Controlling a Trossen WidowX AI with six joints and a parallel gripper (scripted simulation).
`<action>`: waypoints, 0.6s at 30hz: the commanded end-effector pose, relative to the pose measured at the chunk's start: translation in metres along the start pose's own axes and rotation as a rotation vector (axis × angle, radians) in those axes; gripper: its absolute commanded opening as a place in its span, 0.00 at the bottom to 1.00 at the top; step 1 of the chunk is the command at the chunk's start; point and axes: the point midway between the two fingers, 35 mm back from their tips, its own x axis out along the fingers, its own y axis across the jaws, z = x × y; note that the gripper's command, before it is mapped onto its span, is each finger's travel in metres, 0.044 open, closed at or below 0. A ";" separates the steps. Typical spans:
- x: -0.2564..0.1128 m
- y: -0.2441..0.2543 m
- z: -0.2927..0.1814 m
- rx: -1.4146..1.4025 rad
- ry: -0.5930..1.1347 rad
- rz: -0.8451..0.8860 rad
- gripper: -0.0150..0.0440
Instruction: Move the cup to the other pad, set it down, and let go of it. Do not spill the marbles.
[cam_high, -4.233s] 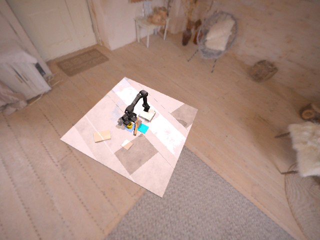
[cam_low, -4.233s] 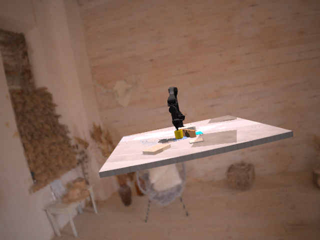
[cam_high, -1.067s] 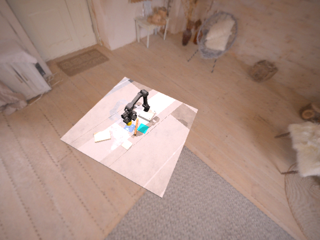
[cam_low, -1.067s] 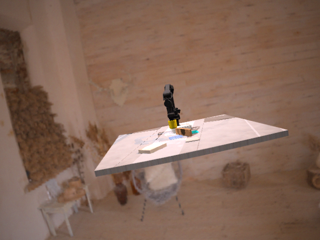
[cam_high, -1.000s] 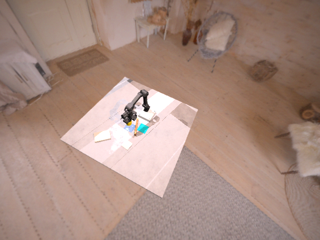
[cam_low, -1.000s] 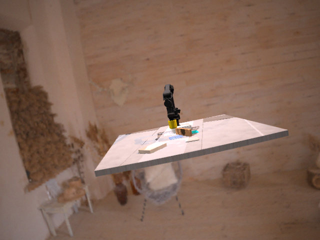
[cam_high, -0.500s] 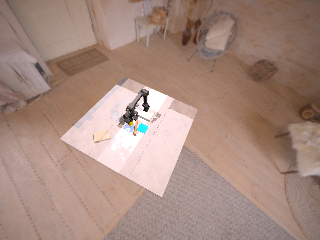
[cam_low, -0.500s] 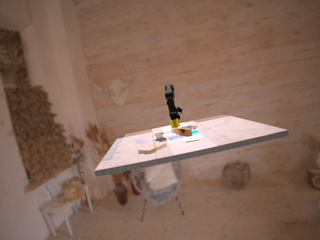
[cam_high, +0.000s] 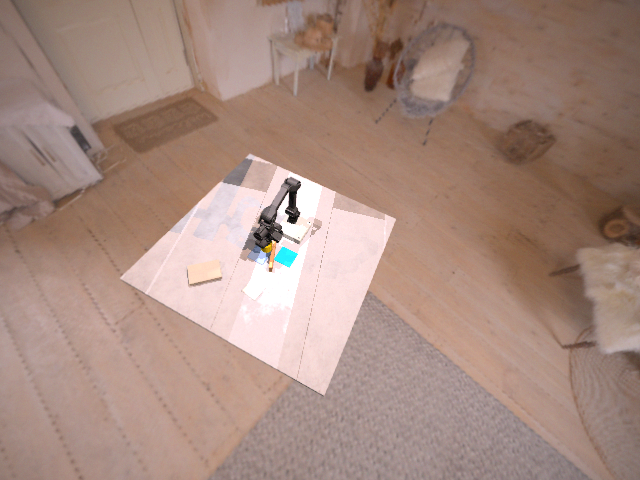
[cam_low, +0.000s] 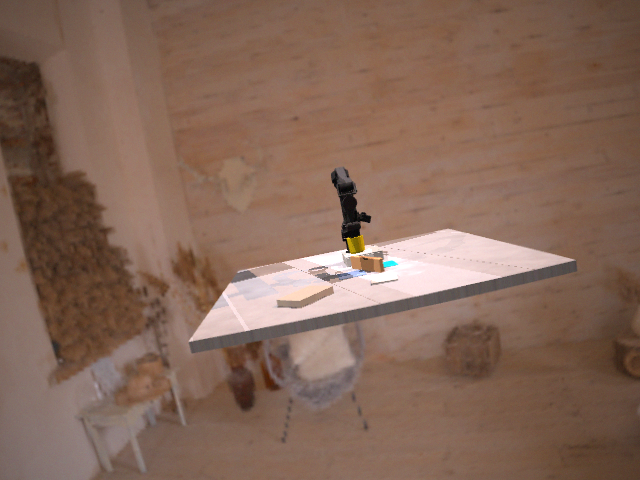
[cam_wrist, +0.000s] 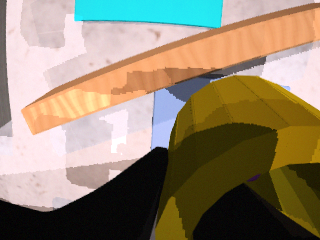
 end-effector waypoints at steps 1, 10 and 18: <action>0.001 0.006 0.008 0.004 0.005 0.008 0.25; 0.000 0.015 0.025 0.004 0.003 0.009 0.25; 0.000 0.023 0.039 0.004 0.002 0.009 0.25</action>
